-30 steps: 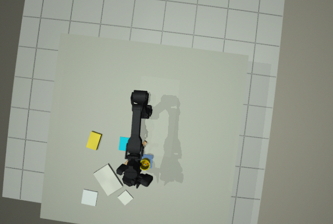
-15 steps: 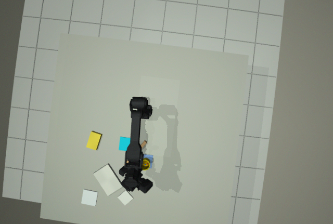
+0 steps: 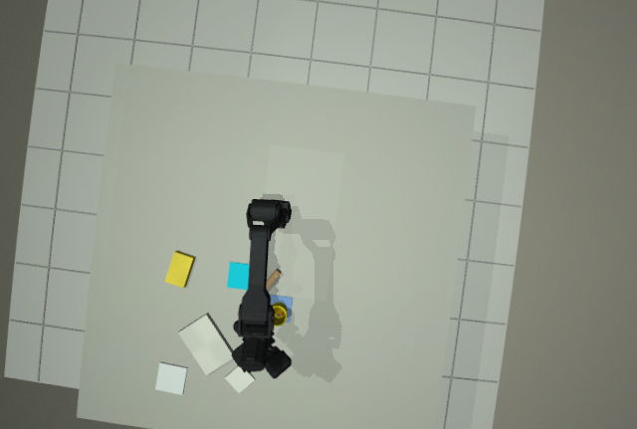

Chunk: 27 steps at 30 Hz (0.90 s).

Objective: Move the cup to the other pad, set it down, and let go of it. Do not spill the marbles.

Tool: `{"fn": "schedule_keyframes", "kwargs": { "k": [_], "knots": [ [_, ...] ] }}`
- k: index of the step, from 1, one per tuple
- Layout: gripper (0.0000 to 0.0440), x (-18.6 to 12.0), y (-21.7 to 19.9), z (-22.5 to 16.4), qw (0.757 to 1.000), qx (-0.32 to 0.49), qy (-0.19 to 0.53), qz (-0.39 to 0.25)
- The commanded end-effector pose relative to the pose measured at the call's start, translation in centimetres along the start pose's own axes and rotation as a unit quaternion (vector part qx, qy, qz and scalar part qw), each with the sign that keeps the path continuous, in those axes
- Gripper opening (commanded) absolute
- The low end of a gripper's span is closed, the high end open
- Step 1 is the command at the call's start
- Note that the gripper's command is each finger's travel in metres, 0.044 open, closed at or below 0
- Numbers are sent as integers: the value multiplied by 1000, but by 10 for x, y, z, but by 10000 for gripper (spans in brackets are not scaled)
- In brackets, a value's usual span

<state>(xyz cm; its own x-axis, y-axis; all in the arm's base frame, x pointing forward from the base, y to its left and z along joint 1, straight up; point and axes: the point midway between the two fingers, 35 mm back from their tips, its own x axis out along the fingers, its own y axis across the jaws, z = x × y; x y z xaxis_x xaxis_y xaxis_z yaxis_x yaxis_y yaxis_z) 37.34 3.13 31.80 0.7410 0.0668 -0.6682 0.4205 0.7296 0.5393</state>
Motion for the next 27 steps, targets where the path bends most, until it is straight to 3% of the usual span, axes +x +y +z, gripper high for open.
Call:
{"fn": "schedule_keyframes", "kwargs": {
  "k": [1, 27],
  "knots": [
    [174, 5, -2, -4, 1000, 19, 20, -15],
    [147, 41, -37, -41, 973, 93, 133, -166]
  ]
}}
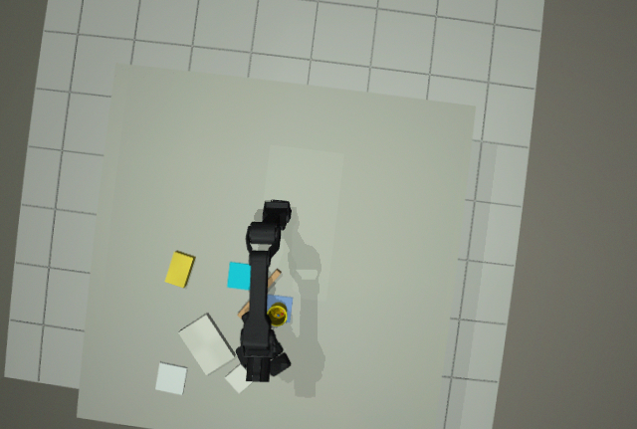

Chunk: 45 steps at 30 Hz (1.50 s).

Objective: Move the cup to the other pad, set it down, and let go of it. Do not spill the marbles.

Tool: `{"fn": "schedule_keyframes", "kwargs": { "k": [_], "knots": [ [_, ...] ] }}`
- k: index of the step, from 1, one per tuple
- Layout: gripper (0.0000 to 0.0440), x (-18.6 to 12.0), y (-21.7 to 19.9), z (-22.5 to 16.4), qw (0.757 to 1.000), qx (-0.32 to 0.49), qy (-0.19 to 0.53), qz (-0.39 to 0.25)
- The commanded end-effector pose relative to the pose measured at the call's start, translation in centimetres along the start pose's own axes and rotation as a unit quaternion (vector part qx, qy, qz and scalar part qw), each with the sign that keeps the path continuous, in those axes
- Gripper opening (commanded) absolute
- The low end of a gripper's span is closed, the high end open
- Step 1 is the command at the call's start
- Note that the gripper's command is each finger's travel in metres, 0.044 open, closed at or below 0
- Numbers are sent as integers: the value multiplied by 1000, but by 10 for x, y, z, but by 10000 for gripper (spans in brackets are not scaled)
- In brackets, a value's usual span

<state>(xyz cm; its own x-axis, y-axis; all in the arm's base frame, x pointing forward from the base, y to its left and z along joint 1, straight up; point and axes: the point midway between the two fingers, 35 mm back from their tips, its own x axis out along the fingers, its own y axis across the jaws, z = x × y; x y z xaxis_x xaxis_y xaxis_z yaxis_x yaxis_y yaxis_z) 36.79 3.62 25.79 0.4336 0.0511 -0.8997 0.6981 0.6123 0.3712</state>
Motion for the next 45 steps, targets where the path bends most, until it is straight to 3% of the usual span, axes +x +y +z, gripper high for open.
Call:
{"fn": "schedule_keyframes", "kwargs": {
  "k": [1, 24, 45],
  "knots": [
    [148, 9, -6, -3, 1000, 6, 12, -27],
    [165, 67, -52, -27, 977, 21, 82, -194],
    [183, 126, -88, -45, 959, 39, 95, -264]
  ]
}}
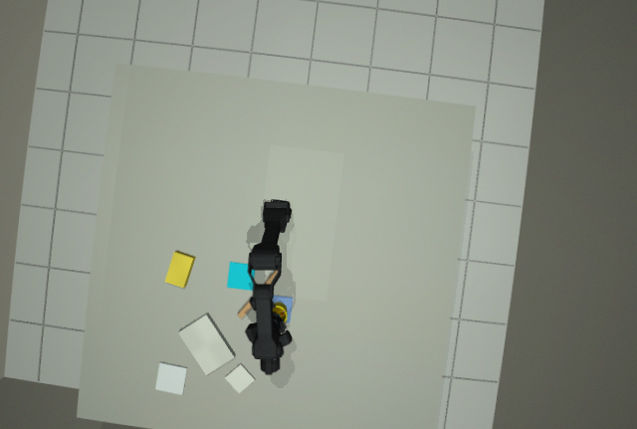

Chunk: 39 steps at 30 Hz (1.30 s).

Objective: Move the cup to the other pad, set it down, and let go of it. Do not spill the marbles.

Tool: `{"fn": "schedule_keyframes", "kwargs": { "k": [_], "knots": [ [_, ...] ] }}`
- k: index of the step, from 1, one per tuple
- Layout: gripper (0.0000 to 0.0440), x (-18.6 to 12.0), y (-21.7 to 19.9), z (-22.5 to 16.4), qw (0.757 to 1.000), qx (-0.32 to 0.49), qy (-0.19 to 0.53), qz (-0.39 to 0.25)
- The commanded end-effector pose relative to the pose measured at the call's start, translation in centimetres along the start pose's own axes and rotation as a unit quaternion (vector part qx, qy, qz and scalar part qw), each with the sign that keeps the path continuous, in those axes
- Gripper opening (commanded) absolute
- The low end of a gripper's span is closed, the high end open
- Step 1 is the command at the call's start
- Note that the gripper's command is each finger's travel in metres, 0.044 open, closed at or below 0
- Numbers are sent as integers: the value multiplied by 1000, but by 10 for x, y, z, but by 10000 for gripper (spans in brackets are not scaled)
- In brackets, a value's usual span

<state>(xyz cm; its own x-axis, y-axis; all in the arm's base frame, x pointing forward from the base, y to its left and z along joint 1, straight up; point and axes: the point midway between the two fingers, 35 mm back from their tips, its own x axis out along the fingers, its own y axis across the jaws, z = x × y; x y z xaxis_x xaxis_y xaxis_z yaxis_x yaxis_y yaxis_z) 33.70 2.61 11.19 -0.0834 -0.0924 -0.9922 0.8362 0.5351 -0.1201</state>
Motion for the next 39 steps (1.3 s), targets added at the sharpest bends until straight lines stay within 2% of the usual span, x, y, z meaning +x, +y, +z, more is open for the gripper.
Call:
{"fn": "schedule_keyframes", "kwargs": {
  "k": [1, 9, 16, 18, 39],
  "knots": [
    [183, 14, 0, 0, 1000, 0, 0, -11],
    [183, 46, 1, -2, 1000, -17, 5, -21],
    [24, 54, -2, -1, 999, -41, 0, -19],
    [1, 52, -3, 0, 999, -45, -1, -19],
    [1, 3, -37, 13, 1000, 4, -6, 11]
  ]
}}
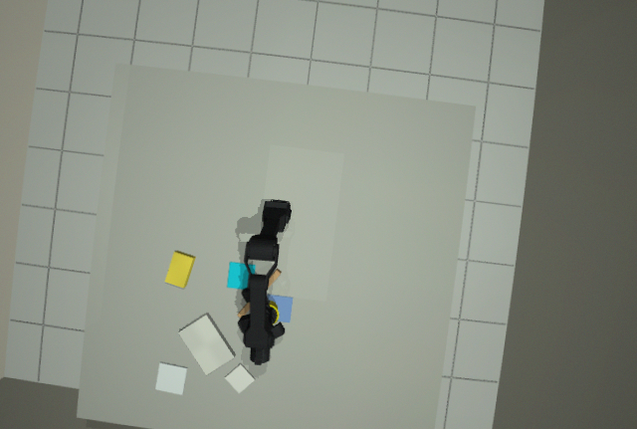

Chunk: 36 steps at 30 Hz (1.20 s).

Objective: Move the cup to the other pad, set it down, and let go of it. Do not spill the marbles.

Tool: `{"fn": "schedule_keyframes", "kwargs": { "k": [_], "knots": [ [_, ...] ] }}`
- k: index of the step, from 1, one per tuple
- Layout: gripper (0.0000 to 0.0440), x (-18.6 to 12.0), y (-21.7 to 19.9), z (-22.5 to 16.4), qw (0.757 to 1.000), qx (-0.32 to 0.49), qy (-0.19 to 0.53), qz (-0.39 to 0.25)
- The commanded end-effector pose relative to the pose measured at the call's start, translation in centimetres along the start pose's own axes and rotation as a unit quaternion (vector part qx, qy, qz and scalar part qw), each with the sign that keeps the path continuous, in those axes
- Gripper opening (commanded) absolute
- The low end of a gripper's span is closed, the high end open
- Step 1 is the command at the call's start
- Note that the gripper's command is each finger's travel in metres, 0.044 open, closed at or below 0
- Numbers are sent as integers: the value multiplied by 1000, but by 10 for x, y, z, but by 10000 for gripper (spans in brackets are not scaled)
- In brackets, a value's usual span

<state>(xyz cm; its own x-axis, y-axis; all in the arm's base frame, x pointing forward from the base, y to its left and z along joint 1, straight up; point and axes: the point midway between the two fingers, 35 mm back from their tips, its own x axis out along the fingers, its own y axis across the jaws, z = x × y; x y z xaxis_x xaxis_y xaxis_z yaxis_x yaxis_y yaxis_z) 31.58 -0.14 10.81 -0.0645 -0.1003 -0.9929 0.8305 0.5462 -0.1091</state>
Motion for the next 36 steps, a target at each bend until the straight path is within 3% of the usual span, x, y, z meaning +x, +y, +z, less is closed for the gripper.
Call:
{"fn": "schedule_keyframes", "kwargs": {
  "k": [1, 16, 36],
  "knots": [
    [2, -7, -6, 3, 1000, 14, 2, 7],
    [0, -18, -34, 24, 997, 69, -10, 33],
    [0, -4, -71, 47, 989, 135, -31, 60]
  ]
}}
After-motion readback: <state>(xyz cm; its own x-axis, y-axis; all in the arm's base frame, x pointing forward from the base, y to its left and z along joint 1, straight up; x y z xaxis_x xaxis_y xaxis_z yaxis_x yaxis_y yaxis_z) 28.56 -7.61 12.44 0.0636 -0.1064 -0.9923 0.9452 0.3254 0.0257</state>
